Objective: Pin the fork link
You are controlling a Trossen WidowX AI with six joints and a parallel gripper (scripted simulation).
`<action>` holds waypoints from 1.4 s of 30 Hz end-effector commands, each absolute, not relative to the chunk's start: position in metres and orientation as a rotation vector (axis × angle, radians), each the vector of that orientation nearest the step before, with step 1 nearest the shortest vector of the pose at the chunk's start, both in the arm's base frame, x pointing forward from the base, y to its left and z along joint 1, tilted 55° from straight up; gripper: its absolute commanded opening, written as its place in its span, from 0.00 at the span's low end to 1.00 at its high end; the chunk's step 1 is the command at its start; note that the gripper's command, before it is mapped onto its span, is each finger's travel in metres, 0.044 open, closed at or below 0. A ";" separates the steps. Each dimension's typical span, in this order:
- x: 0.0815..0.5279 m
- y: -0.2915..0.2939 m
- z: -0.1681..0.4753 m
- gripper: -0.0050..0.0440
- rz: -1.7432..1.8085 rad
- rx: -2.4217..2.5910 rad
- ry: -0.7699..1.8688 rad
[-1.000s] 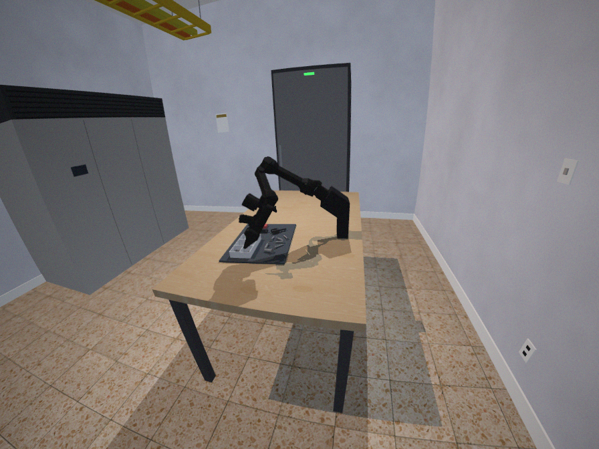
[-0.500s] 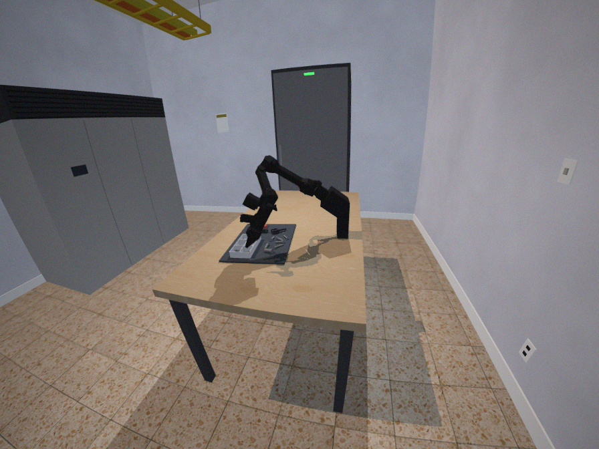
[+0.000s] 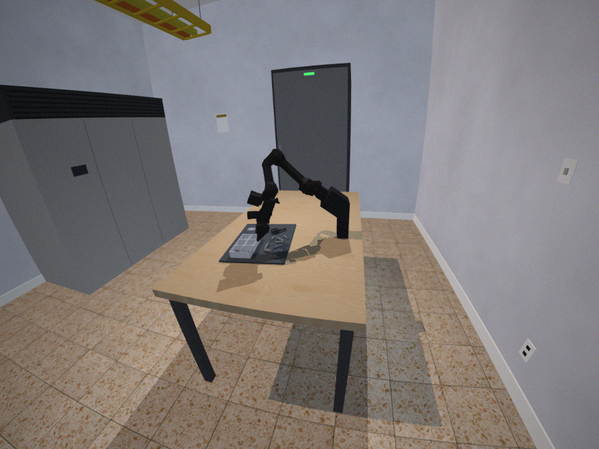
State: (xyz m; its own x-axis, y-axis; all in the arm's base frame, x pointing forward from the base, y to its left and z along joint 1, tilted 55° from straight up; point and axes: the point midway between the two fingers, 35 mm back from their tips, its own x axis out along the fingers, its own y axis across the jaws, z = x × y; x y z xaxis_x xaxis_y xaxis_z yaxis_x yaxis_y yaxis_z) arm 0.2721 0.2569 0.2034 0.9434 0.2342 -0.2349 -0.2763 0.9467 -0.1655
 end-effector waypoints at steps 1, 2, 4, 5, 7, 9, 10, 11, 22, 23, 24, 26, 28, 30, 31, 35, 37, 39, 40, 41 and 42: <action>0.273 0.205 0.202 1.00 0.263 -0.255 0.288; 0.273 0.205 0.202 1.00 0.263 -0.255 0.288; 0.275 0.178 0.196 1.00 0.254 -0.291 0.329; 0.275 0.178 0.196 1.00 0.254 -0.291 0.329; 0.276 0.166 0.194 1.00 0.249 -0.308 0.348; 0.277 0.142 0.190 1.00 0.241 -0.339 0.384; 0.278 0.132 0.188 1.00 0.237 -0.354 0.399; 0.278 0.132 0.188 1.00 0.237 -0.354 0.399; 0.284 0.065 0.182 1.00 0.210 -0.442 0.487; 0.284 0.065 0.182 1.00 0.210 -0.442 0.487; 0.284 0.059 0.181 1.00 0.207 -0.449 0.496; 0.287 0.048 0.178 1.00 0.202 -0.468 0.517; 0.289 0.038 0.172 1.00 0.201 -0.485 0.547; 0.290 0.030 0.171 1.00 0.198 -0.495 0.559; 0.290 0.026 0.170 1.00 0.196 -0.499 0.564; 0.290 0.017 0.169 1.00 0.193 -0.510 0.578; 0.290 0.015 0.168 1.00 0.193 -0.513 0.581; 0.290 0.014 0.168 1.00 0.192 -0.513 0.582; 0.290 0.014 0.168 1.00 0.192 -0.513 0.582; 0.289 0.013 0.168 1.00 0.192 -0.514 0.581; 0.289 0.013 0.168 1.00 0.192 -0.514 0.581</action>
